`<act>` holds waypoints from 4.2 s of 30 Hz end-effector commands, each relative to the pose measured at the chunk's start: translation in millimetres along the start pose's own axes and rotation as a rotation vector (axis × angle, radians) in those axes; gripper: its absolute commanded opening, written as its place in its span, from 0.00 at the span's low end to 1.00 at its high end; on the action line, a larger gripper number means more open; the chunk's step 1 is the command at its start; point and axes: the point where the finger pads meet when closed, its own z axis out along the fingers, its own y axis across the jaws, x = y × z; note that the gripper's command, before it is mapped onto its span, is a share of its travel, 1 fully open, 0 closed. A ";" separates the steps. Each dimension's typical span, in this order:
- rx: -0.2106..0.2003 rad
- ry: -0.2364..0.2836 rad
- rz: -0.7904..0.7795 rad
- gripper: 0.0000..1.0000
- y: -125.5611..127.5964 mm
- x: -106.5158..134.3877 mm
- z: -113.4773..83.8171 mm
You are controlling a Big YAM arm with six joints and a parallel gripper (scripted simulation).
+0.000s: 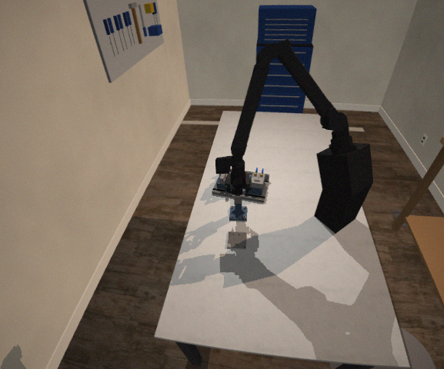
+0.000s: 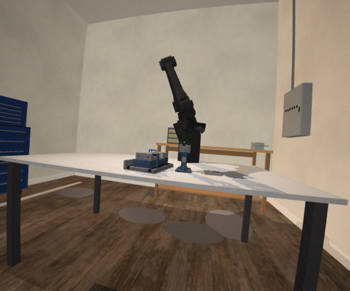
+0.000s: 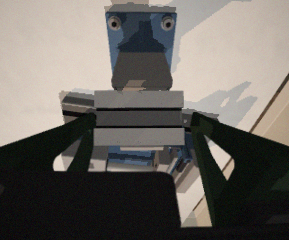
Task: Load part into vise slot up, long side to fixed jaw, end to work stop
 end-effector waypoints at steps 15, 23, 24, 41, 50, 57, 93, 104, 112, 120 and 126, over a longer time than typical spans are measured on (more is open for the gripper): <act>-0.003 0.173 0.001 0.81 -3.2 -14.3 0.6; -0.005 0.272 0.005 0.81 -2.8 -12.2 1.8; -0.007 0.285 0.007 0.81 -2.7 -10.9 2.5; -0.004 0.455 0.003 0.81 -2.2 -13.1 1.7; -0.006 0.520 0.005 0.81 -1.8 -11.5 2.7; 0.000 0.566 -0.003 0.81 -1.8 -15.7 0.7; -0.004 0.671 0.000 0.81 -1.0 -13.0 2.2; -0.003 0.680 -0.001 0.81 -1.0 -13.3 2.1; -0.005 0.684 -0.002 0.81 0.0 -12.6 2.6; -0.004 0.685 -0.001 0.81 -0.9 -13.0 2.3; -0.004 0.685 0.000 0.81 -0.9 -12.9 2.4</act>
